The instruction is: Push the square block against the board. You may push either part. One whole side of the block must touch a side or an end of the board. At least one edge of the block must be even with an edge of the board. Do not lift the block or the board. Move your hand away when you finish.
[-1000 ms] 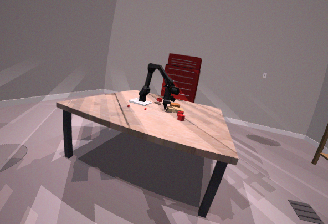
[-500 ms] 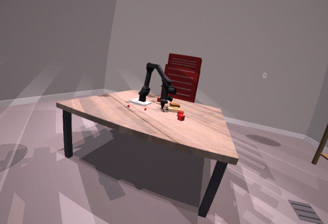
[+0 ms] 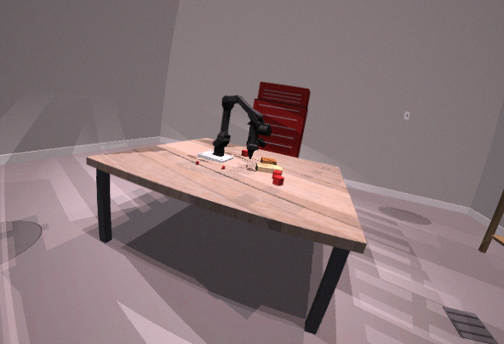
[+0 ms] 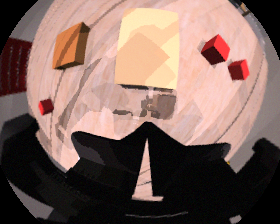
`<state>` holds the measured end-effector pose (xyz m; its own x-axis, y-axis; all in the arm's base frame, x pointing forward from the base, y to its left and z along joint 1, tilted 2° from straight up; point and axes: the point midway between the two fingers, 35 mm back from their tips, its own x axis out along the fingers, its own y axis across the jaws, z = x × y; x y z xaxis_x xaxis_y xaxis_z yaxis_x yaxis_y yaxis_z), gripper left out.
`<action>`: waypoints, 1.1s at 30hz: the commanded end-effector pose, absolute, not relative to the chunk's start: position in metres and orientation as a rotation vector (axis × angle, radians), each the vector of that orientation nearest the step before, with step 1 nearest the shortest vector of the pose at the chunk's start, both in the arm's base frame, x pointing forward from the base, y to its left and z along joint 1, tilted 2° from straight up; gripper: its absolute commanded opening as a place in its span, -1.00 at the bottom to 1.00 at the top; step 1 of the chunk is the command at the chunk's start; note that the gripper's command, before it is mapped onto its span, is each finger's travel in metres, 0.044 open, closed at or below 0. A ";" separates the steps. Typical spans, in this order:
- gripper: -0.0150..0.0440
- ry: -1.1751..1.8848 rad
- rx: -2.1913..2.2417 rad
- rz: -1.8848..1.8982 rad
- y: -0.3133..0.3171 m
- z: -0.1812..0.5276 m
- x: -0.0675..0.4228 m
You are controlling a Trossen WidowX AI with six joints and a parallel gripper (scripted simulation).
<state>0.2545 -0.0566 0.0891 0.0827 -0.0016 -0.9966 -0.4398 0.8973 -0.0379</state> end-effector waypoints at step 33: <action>-0.49 1.453 -0.358 0.355 0.054 0.094 0.460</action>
